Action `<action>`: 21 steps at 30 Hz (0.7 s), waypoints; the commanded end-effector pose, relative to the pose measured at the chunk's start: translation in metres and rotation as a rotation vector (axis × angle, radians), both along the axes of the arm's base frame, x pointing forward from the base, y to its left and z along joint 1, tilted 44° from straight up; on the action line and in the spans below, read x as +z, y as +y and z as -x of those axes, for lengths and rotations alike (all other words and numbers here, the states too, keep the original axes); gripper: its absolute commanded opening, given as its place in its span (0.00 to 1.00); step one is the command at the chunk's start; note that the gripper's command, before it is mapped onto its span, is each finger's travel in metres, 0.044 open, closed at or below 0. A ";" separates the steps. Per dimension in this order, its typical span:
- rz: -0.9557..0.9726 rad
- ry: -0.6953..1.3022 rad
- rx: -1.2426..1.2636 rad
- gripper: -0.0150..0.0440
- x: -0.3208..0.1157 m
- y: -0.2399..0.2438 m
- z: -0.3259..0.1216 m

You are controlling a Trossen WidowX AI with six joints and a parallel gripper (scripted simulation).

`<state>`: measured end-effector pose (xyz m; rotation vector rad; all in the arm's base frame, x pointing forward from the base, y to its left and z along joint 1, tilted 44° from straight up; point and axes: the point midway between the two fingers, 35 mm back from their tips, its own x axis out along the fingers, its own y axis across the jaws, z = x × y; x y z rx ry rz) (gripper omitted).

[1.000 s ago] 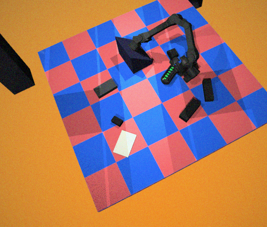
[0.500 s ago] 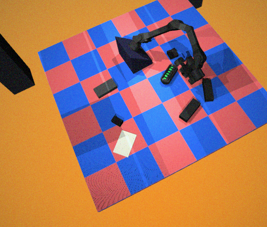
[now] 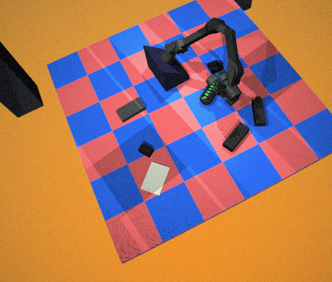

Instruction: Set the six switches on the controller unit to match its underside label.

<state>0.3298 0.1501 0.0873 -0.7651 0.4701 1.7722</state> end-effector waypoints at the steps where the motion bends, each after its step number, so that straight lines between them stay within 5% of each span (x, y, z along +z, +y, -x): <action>1: -0.034 -0.067 -0.012 0.25 -0.008 -0.013 0.008; 21: -0.129 -0.421 -0.088 0.25 -0.062 -0.067 0.078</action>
